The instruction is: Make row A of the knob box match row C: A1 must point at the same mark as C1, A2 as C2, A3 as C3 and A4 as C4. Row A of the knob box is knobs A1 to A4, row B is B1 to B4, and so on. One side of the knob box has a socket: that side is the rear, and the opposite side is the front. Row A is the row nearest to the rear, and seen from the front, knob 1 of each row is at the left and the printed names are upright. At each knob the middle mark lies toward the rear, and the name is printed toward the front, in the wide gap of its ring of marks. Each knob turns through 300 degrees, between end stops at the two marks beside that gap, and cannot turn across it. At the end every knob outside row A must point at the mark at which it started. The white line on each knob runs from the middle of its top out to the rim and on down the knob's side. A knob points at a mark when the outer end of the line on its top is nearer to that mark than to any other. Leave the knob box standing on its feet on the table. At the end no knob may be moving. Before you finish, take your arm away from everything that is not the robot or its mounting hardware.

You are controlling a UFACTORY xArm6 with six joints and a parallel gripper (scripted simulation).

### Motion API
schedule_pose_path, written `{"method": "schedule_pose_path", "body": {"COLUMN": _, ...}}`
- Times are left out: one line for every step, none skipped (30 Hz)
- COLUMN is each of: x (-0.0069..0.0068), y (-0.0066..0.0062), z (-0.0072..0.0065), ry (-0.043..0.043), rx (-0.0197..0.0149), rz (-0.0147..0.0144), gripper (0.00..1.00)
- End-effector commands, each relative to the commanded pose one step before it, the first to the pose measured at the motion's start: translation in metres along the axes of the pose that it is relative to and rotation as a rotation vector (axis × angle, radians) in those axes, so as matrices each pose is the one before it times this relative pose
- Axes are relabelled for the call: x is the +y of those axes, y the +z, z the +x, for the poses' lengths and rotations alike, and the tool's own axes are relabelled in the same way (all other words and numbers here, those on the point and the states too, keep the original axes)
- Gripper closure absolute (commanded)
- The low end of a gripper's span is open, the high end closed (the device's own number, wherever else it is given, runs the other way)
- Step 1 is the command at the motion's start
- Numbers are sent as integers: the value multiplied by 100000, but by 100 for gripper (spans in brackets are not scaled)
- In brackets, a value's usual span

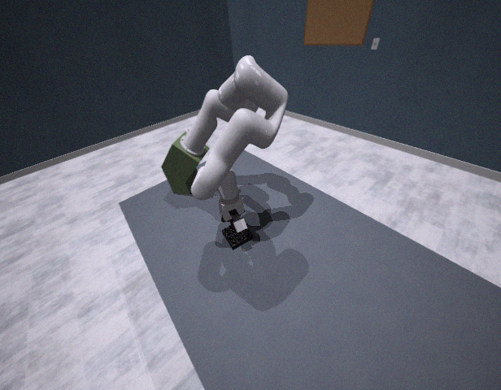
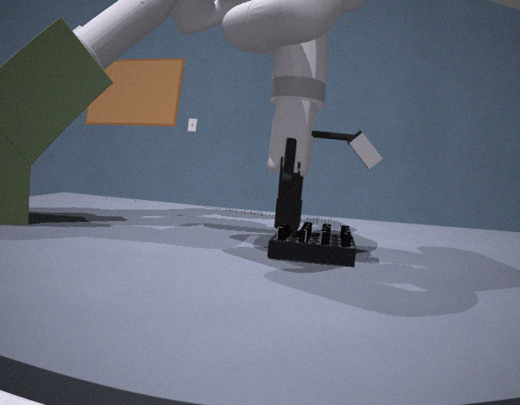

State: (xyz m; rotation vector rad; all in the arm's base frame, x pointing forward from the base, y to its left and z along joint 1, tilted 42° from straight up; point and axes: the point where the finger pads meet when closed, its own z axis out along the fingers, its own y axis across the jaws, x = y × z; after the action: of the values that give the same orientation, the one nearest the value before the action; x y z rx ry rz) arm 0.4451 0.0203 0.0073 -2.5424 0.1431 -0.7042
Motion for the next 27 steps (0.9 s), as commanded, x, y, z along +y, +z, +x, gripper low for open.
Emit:
{"method": "schedule_pose_path", "body": {"x": 14, "y": -50, "z": 73, "ry": -17, "rx": 178, "rz": -15, "gripper": 92}}
{"method": "schedule_pose_path", "body": {"x": 0, "y": 0, "z": 0, "ry": 0, "rx": 0, "rz": 0, "gripper": 92}}
{"method": "schedule_pose_path", "body": {"x": 0, "y": 0, "z": 0, "ry": 0, "rx": 0, "rz": 0, "gripper": 92}}
{"method": "schedule_pose_path", "body": {"x": 0, "y": 0, "z": 0, "ry": 0, "rx": 0, "rz": 0, "gripper": 92}}
{"method": "schedule_pose_path", "body": {"x": 0, "y": 0, "z": 0, "ry": 0, "rx": 0, "rz": 0, "gripper": 92}}
{"method": "schedule_pose_path", "body": {"x": 0, "y": 0, "z": 0, "ry": 1, "rx": 0, "rz": 0, "gripper": 92}}
{"method": "schedule_pose_path", "body": {"x": 0, "y": 0, "z": 0, "ry": 8, "rx": 0, "rz": 0, "gripper": 92}}
{"method": "schedule_pose_path", "body": {"x": 0, "y": 0, "z": 0, "ry": 23, "rx": 0, "rz": 0, "gripper": 92}}
{"method": "schedule_pose_path", "body": {"x": 0, "y": 0, "z": 0, "ry": 43, "rx": 0, "rz": 0, "gripper": 92}}
{"method": "schedule_pose_path", "body": {"x": 0, "y": 0, "z": 0, "ry": 70, "rx": 0, "rz": 0, "gripper": 92}}
{"method": "schedule_pose_path", "body": {"x": 0, "y": 0, "z": 0, "ry": 102, "rx": 0, "rz": 0, "gripper": 92}}
{"method": "schedule_pose_path", "body": {"x": 0, "y": 0, "z": 0, "ry": 140, "rx": 0, "rz": 0, "gripper": 92}}
{"method": "schedule_pose_path", "body": {"x": 0, "y": 0, "z": 0, "ry": 182, "rx": 0, "rz": 0, "gripper": 92}}
{"method": "schedule_pose_path", "body": {"x": 0, "y": 0, "z": 0, "ry": 0, "rx": 0, "rz": 0, "gripper": 92}}
{"method": "schedule_pose_path", "body": {"x": 0, "y": 0, "z": 0, "ry": 0, "rx": 0, "rz": 0, "gripper": 92}}
{"method": "schedule_pose_path", "body": {"x": 0, "y": 0, "z": 0, "ry": 230, "rx": 0, "rz": 0, "gripper": 92}}
{"method": "schedule_pose_path", "body": {"x": 0, "y": 0, "z": 0, "ry": 281, "rx": 0, "rz": 0, "gripper": 92}}
{"method": "schedule_pose_path", "body": {"x": 0, "y": 0, "z": 0, "ry": 336, "rx": 0, "rz": 0, "gripper": 92}}
{"method": "schedule_pose_path", "body": {"x": 0, "y": 0, "z": 0, "ry": 395, "rx": 0, "rz": 0, "gripper": 92}}
{"method": "schedule_pose_path", "body": {"x": 0, "y": 0, "z": 0, "ry": 457, "rx": 0, "rz": 0, "gripper": 92}}
{"method": "schedule_pose_path", "body": {"x": 0, "y": 0, "z": 0, "ry": 522, "rx": 0, "rz": 0, "gripper": 92}}
{"method": "schedule_pose_path", "body": {"x": 0, "y": 0, "z": 0, "ry": 590, "rx": 0, "rz": 0, "gripper": 92}}
{"method": "schedule_pose_path", "body": {"x": 0, "y": 0, "z": 0, "ry": 659, "rx": 0, "rz": 0, "gripper": 92}}
{"method": "schedule_pose_path", "body": {"x": 0, "y": 0, "z": 0, "ry": 731, "rx": 0, "rz": 0, "gripper": 92}}
{"method": "schedule_pose_path", "body": {"x": 0, "y": 0, "z": 0, "ry": 805, "rx": 0, "rz": 0, "gripper": 92}}
{"method": "schedule_pose_path", "body": {"x": 0, "y": 0, "z": 0, "ry": 879, "rx": 0, "rz": 0, "gripper": 92}}
{"method": "schedule_pose_path", "body": {"x": 0, "y": 0, "z": 0, "ry": 955, "rx": 0, "rz": 0, "gripper": 92}}
